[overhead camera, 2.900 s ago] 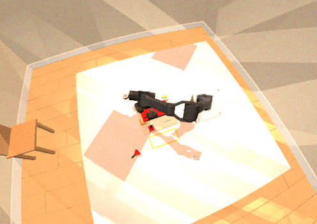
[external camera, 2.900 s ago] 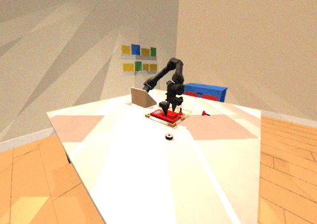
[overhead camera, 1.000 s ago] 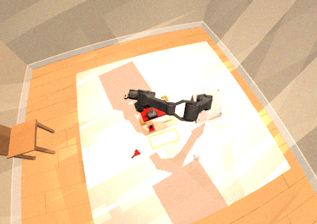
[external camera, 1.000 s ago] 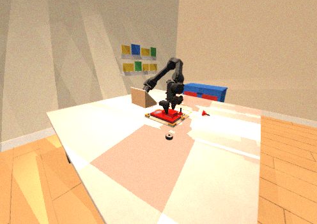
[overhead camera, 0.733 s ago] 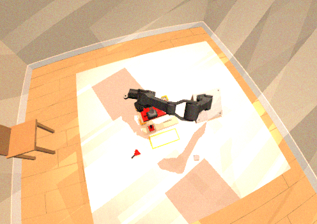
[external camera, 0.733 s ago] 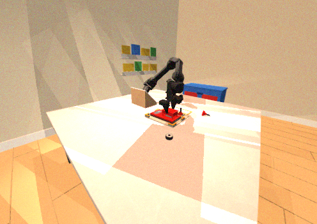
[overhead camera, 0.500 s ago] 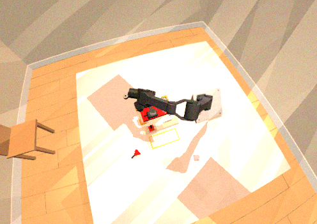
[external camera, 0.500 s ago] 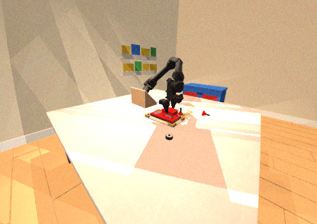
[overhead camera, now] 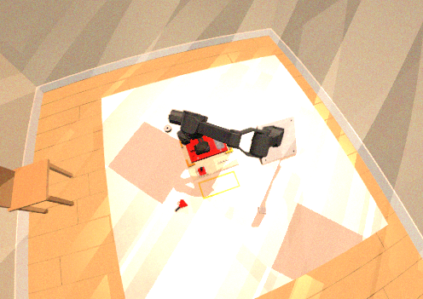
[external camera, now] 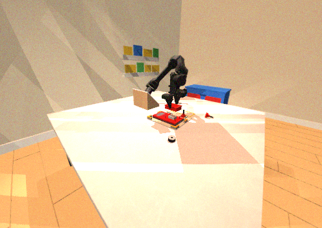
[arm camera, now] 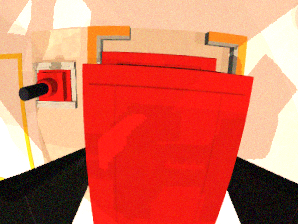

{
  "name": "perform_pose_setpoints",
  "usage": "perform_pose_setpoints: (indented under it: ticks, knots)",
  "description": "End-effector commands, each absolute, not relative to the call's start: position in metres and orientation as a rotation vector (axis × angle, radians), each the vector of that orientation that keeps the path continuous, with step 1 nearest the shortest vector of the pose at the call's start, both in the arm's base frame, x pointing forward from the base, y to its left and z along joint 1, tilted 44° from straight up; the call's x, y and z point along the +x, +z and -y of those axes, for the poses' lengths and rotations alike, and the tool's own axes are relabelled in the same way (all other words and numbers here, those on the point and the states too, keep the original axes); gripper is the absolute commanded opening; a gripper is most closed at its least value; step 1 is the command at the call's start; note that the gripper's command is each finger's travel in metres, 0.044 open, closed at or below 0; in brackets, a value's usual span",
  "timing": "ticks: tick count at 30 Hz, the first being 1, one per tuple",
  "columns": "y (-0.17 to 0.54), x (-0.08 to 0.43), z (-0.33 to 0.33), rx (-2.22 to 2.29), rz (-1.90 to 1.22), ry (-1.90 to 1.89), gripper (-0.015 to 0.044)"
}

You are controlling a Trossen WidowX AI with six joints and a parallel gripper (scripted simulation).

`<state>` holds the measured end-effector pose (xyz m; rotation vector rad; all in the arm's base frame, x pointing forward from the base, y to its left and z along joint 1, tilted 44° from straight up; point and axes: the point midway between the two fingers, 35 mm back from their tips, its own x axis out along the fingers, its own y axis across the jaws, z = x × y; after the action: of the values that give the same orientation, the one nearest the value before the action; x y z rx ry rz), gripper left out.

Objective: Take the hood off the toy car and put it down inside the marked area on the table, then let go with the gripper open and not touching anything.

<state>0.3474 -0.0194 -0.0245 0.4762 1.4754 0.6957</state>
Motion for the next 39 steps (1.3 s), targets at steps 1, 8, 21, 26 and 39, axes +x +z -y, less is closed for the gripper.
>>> perform_pose_setpoints:
  ticks: [1,8,21,26,39]
  knots:
    - [-0.014,0.346,0.006,0.475,-1.484,0.698,0.0]
    - [0.013,0.343,-0.02,0.469,-1.485,0.693,0.0]
    - [0.062,0.327,-0.067,0.465,-1.484,0.693,0.0]
    - [0.079,0.317,-0.084,0.466,-1.483,0.696,0.0]
    - [0.115,0.287,-0.12,0.473,-1.481,0.712,0.0]
